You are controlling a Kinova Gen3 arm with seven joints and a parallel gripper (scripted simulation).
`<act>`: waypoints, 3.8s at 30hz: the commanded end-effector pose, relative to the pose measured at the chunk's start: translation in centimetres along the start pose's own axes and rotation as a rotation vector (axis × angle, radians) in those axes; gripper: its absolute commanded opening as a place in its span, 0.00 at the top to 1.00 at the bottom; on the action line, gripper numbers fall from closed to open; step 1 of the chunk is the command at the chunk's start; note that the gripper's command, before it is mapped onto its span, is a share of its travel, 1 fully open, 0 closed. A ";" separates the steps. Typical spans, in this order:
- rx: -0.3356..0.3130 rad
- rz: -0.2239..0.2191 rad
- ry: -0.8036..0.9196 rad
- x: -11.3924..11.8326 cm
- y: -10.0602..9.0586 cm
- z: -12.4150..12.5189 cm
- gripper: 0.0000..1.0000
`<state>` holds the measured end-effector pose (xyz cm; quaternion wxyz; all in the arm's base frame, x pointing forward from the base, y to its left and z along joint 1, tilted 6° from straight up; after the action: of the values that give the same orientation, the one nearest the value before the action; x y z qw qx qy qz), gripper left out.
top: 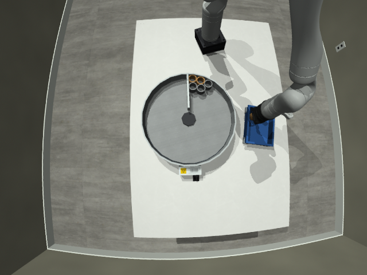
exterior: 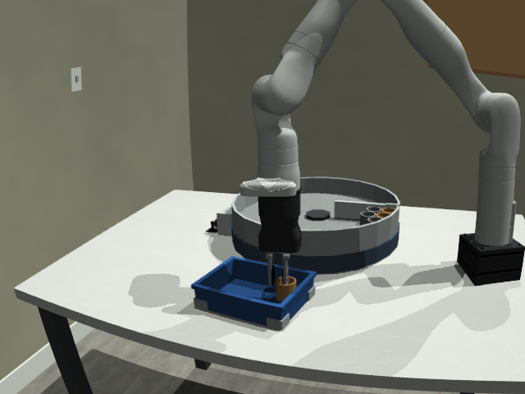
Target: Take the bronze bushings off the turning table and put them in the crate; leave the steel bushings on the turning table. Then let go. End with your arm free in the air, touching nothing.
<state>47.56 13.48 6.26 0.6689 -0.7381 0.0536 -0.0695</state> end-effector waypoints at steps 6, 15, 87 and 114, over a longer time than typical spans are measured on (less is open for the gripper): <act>0.001 -0.002 0.000 0.0 -0.7 0.0 0.53; 0.001 -0.002 0.000 0.0 -0.7 0.0 0.53; 0.000 -0.001 0.000 -0.1 -13.3 0.0 0.53; 0.000 -0.001 0.000 -0.1 -13.3 0.0 0.53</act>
<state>47.24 14.77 19.36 0.6687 -0.7383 0.0541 -0.0690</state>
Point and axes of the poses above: the point where the finger pads meet when closed, its own y axis out along the fingers, its own x axis across the jaws, z = x × y, the point moved 9 cm from there along -y, back along the fingers, and after that the axes turned 8 degrees about y, right-handed, at the moved point
